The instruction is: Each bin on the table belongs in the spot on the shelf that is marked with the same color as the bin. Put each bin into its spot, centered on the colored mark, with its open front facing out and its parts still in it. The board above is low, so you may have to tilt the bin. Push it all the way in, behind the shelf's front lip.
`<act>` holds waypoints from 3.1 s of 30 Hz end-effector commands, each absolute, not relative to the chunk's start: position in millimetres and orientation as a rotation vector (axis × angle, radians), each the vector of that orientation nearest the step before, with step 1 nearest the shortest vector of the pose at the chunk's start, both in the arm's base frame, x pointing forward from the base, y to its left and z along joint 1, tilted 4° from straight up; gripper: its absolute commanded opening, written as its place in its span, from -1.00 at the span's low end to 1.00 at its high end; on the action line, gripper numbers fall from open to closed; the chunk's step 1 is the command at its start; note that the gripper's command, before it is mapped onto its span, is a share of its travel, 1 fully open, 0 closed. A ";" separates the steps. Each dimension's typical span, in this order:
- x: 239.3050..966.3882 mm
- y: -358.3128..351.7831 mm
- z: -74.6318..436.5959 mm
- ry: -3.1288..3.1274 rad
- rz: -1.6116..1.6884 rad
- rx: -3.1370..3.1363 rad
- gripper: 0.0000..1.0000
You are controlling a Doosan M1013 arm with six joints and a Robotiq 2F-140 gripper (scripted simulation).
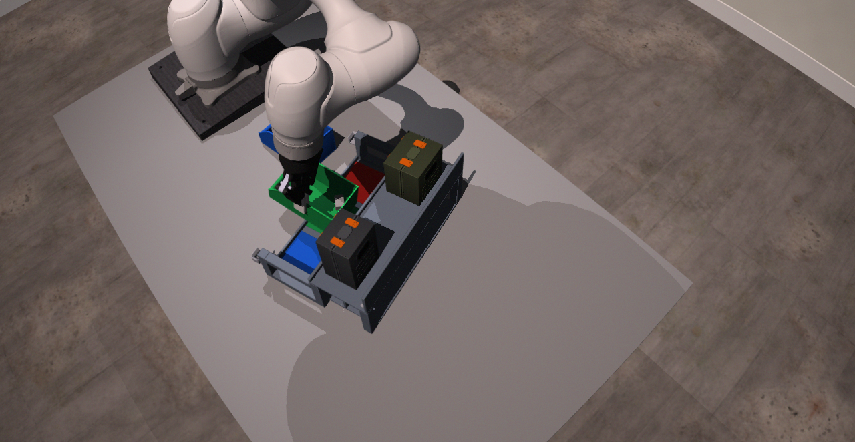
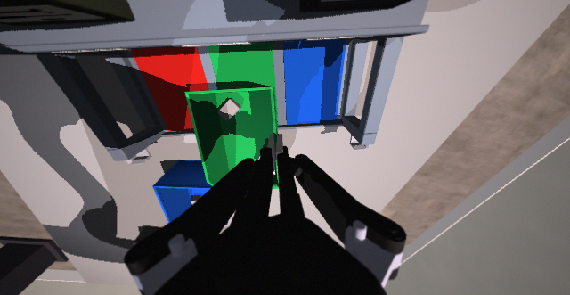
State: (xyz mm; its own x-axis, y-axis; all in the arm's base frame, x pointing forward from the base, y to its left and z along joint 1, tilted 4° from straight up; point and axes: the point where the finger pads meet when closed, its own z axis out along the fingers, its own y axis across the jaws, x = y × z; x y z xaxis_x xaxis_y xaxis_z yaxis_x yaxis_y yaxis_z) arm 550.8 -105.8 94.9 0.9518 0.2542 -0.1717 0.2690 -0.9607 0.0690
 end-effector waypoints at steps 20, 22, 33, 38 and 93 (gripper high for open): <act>551.0 -106.2 89.1 0.405 -0.247 3.013 -0.80; 551.0 -106.2 88.6 0.405 -0.247 3.013 -0.80; 551.1 -106.3 86.6 0.405 -0.247 3.013 -0.80; 551.1 -106.3 86.3 0.405 -0.247 3.013 -0.80; 561.8 -103.5 84.6 0.407 -0.206 3.019 -0.80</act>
State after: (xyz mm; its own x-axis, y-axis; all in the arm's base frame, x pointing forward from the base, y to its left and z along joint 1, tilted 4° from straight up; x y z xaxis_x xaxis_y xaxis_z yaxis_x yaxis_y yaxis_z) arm 561.2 -103.7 84.6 0.9552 0.2570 -0.1466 0.2691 -0.9607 0.0690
